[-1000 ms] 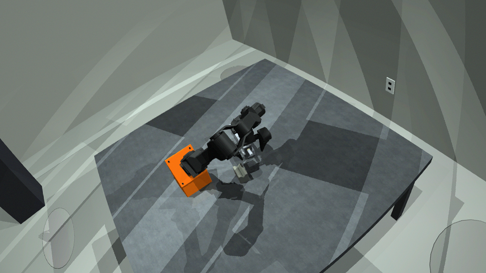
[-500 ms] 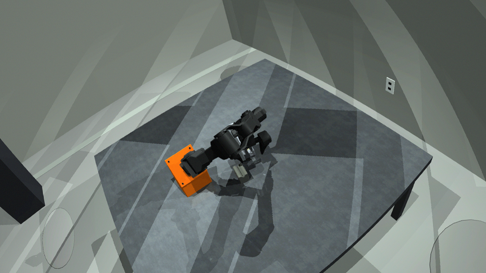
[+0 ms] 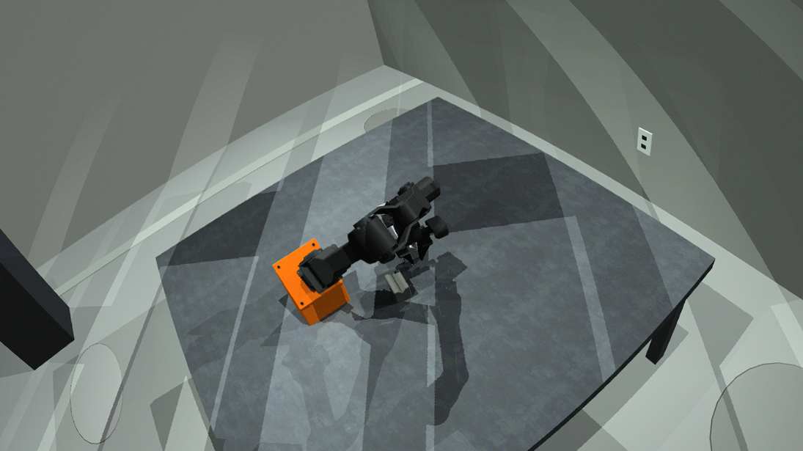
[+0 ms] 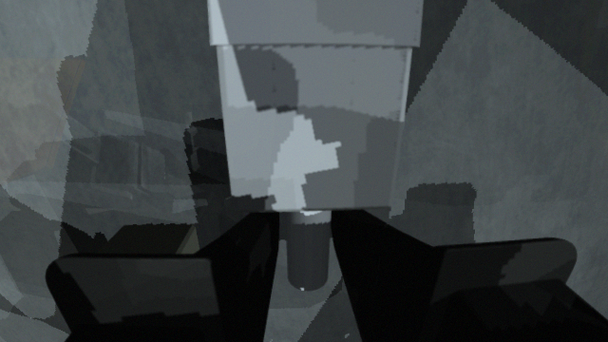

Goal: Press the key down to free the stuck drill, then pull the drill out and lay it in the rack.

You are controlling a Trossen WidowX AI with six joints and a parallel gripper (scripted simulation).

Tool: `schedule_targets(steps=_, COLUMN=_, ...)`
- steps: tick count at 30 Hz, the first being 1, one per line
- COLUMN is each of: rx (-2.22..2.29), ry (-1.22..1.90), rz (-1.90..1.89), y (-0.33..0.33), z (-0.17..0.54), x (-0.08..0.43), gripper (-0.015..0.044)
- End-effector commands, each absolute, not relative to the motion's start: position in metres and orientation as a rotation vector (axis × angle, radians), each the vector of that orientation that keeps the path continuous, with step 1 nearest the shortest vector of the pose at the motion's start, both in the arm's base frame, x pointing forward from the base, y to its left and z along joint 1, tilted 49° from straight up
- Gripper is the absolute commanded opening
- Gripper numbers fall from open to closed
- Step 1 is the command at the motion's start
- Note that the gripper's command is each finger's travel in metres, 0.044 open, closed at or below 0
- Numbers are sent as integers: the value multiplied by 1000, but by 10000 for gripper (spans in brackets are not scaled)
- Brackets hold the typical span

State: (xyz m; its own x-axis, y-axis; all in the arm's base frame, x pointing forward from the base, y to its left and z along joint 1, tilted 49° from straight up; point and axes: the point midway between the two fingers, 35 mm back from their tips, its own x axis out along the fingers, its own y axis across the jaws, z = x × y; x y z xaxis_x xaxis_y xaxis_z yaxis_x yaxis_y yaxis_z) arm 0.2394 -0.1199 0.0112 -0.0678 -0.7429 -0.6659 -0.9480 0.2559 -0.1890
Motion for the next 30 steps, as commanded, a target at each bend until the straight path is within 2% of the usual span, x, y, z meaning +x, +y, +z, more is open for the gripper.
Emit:
schedule_targets(steps=1, rx=-1536, ry=1860, rz=389, y=-120, z=12, x=239, gripper=40)
schedule_targets(steps=7, rx=-1536, ry=1860, rz=389, y=-120, z=12, x=239, gripper=0)
schedule_targets(steps=30, rx=-1546, ry=1864, rz=391, y=-138, z=34, x=230, gripper=0)
